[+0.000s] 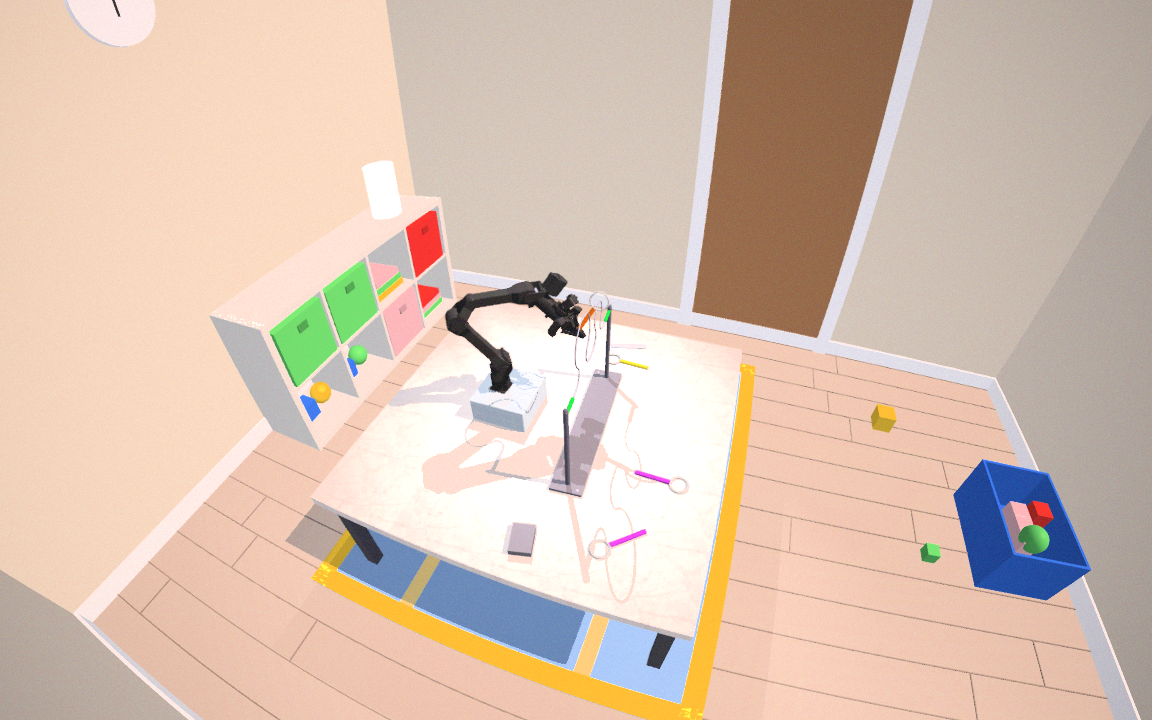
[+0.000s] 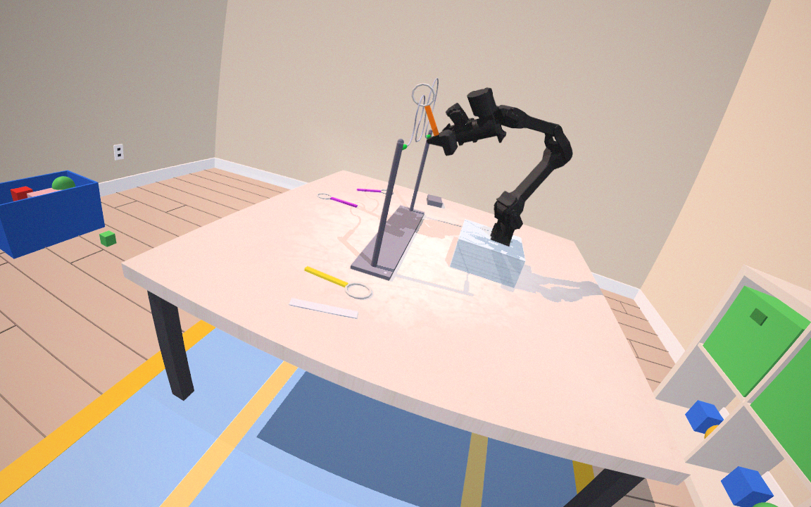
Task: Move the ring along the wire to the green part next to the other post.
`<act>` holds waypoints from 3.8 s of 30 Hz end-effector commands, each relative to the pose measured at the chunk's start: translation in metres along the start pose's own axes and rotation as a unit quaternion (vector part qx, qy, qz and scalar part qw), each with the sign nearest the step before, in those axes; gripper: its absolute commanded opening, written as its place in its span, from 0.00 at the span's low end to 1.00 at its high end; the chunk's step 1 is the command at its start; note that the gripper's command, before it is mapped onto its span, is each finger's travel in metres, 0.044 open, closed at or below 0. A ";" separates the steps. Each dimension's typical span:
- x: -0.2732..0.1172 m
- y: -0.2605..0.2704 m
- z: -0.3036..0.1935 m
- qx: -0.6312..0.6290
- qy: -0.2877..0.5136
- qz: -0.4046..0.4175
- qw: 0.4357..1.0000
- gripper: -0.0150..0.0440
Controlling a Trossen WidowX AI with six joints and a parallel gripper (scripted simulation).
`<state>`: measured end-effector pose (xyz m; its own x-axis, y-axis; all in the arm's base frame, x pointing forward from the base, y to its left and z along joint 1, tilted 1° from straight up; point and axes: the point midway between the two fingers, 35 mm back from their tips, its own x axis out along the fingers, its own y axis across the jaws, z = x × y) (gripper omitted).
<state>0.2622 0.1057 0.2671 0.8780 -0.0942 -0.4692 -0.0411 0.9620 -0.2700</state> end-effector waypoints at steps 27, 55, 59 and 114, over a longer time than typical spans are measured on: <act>0.003 -0.037 0.008 -0.246 -0.041 -0.146 0.957 0.00; -0.002 -0.068 0.037 -0.485 -0.100 -0.269 0.826 0.00; -0.005 -0.070 0.042 -0.515 -0.102 -0.285 0.802 0.00; 0.011 -0.079 0.017 -0.587 -0.107 -0.326 0.734 0.00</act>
<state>0.2836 0.0352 0.3102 0.9411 -0.2573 0.2196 0.1647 -0.2184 -0.9619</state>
